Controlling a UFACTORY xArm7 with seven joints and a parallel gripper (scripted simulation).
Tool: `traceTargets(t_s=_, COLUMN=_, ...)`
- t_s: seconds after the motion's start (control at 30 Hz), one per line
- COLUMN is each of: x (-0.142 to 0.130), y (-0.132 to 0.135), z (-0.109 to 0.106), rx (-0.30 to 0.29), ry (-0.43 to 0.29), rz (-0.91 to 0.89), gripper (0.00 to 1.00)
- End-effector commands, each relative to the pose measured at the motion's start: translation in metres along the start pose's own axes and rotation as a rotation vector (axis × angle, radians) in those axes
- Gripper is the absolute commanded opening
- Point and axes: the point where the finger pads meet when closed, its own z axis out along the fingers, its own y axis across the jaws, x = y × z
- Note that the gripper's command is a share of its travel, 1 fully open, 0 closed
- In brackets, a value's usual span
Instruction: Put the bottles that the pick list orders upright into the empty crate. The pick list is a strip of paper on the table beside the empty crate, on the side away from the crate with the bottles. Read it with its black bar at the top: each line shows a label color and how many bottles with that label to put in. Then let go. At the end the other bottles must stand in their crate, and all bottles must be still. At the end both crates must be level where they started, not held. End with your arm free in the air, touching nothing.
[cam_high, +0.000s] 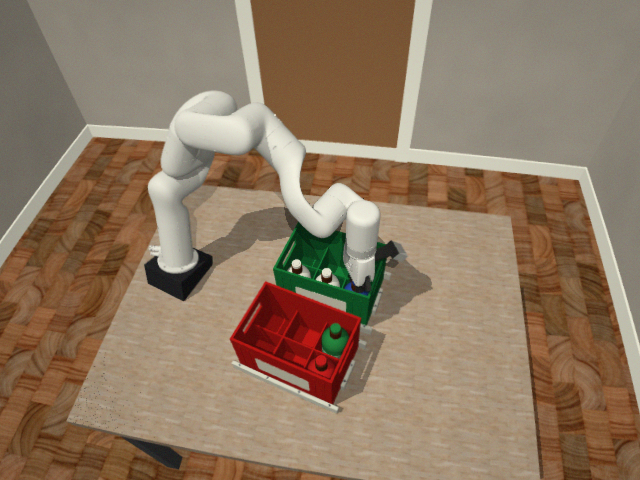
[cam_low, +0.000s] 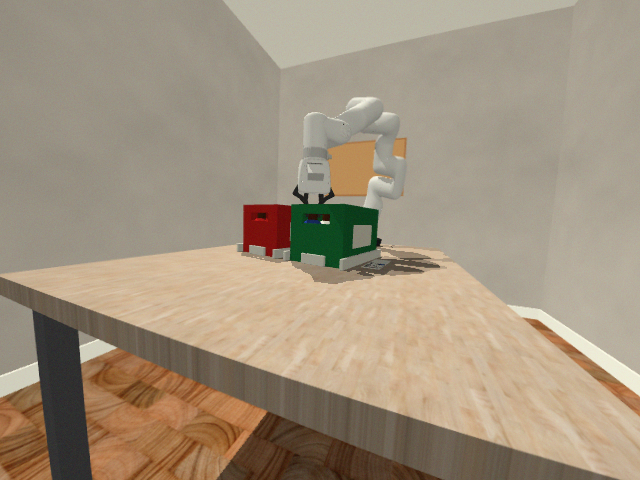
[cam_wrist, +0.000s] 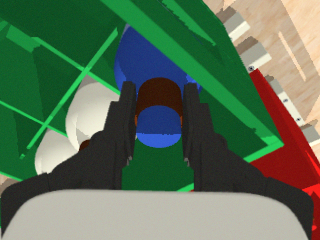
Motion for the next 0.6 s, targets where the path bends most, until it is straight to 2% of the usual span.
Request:
traceTargets(t_s=0.0, x=0.0010, y=0.0014, z=-0.0027, rx=-0.005, ry=0.004, rz=0.000, gripper=0.00)
traceTargets(t_s=0.5, x=0.0010, y=0.0014, z=-0.0027, rx=-0.005, ry=0.004, rz=0.000, gripper=0.00)
traceTargets(t_s=0.53, x=0.0010, y=0.0014, z=0.0007, rx=-0.005, ry=0.004, rz=0.000, gripper=0.65)
traceTargets(t_s=0.57, x=0.0010, y=0.0014, z=0.0007, rx=-0.005, ry=0.004, rz=0.000, gripper=0.65)
